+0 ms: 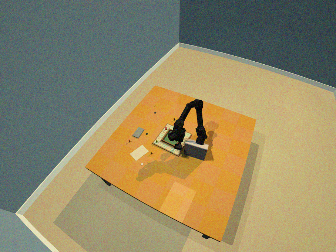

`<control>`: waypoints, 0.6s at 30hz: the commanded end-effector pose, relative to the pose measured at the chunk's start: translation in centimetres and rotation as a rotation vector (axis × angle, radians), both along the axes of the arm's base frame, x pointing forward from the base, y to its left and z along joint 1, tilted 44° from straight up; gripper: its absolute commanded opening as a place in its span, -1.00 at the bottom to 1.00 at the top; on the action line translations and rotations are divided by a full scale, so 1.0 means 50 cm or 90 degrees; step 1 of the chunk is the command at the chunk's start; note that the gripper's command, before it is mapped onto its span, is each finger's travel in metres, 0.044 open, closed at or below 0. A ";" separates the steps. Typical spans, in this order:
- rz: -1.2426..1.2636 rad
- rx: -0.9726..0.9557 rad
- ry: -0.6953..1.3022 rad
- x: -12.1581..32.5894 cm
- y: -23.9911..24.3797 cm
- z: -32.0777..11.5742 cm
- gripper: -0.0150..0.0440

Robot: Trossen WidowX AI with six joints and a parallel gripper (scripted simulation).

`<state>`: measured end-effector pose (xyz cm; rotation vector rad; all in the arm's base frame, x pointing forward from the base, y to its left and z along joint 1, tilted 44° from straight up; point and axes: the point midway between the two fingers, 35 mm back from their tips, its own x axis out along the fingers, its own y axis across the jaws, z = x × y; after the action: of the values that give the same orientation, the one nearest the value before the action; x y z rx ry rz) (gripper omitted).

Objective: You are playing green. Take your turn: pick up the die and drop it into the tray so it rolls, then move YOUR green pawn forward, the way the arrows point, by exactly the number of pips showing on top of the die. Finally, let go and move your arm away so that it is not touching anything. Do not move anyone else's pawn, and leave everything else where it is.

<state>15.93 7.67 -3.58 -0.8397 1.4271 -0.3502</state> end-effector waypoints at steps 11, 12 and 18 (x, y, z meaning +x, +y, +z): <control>-0.088 0.025 -0.089 -0.002 0.019 0.189 1.00; -0.088 0.025 -0.089 -0.002 0.019 0.189 1.00; -0.088 0.025 -0.089 -0.002 0.019 0.189 1.00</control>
<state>15.81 8.64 5.91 -0.6668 1.3577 -0.4754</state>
